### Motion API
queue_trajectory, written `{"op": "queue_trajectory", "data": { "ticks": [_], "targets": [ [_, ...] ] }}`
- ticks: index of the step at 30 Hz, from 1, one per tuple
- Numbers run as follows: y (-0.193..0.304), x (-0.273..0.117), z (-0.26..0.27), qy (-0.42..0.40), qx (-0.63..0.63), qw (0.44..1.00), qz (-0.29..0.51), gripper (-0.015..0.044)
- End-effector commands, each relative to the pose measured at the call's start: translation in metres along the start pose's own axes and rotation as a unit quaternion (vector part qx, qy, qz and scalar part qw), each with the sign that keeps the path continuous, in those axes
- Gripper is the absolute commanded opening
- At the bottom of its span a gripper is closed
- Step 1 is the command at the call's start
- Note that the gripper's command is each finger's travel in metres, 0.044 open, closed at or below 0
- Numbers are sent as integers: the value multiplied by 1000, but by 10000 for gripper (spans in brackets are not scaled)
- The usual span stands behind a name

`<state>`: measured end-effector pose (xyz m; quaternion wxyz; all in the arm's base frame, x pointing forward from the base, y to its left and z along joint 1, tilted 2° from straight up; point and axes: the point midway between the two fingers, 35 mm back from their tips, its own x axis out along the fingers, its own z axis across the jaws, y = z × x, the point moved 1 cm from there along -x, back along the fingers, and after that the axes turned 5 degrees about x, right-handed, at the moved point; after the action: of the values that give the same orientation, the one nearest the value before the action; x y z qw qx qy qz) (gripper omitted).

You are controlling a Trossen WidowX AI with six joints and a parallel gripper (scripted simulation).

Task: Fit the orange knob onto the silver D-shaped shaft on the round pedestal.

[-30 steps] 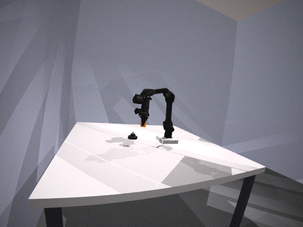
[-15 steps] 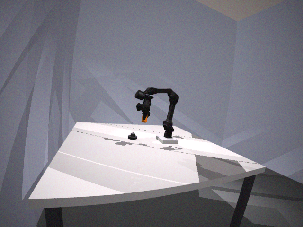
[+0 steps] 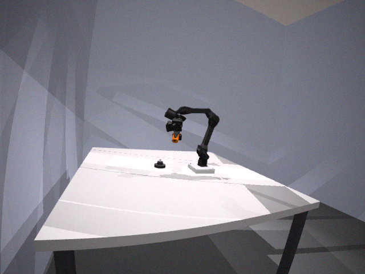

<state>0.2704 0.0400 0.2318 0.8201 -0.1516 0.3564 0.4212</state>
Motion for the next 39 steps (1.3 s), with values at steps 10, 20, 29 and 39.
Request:
{"op": "queue_trajectory", "data": {
  "ticks": [10,20,29,39],
  "targets": [
    [3,-15,4,-81,-5,997,7,0],
    [3,-14,0,-129,-5,992,12,0],
    [2,-13,-1,-125,0,992,11,0],
    [2,-13,-1,-125,0,992,11,0]
  ]
}}
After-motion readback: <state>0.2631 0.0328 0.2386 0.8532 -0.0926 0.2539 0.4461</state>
